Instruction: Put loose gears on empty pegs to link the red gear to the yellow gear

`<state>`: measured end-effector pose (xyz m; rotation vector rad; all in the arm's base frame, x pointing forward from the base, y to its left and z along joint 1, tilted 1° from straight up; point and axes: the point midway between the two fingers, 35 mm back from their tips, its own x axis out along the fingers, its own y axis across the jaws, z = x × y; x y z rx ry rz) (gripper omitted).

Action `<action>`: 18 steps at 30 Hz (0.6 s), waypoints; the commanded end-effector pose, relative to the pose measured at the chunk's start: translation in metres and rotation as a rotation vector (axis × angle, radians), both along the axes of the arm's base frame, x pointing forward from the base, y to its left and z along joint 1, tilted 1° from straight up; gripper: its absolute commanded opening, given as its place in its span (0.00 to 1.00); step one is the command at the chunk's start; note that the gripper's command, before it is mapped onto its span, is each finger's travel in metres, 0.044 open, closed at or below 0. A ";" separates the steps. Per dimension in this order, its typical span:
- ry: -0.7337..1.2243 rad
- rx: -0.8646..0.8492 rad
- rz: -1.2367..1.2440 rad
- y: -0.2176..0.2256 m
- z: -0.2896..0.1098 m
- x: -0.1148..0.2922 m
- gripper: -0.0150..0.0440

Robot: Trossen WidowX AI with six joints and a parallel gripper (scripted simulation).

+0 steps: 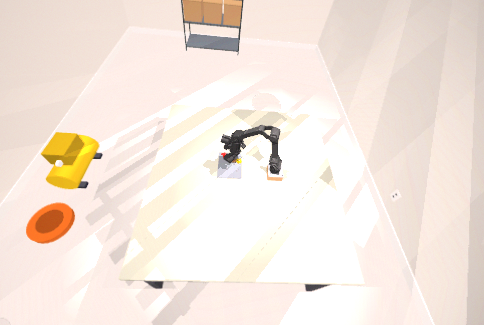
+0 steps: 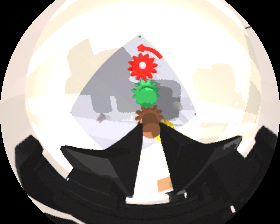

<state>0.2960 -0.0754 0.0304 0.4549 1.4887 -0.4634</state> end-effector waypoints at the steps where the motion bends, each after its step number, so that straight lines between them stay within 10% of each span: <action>1: 0.008 0.001 -0.049 -0.001 -0.002 -0.001 0.25; 18: 0.013 -0.008 0.327 0.000 -0.001 -0.001 0.25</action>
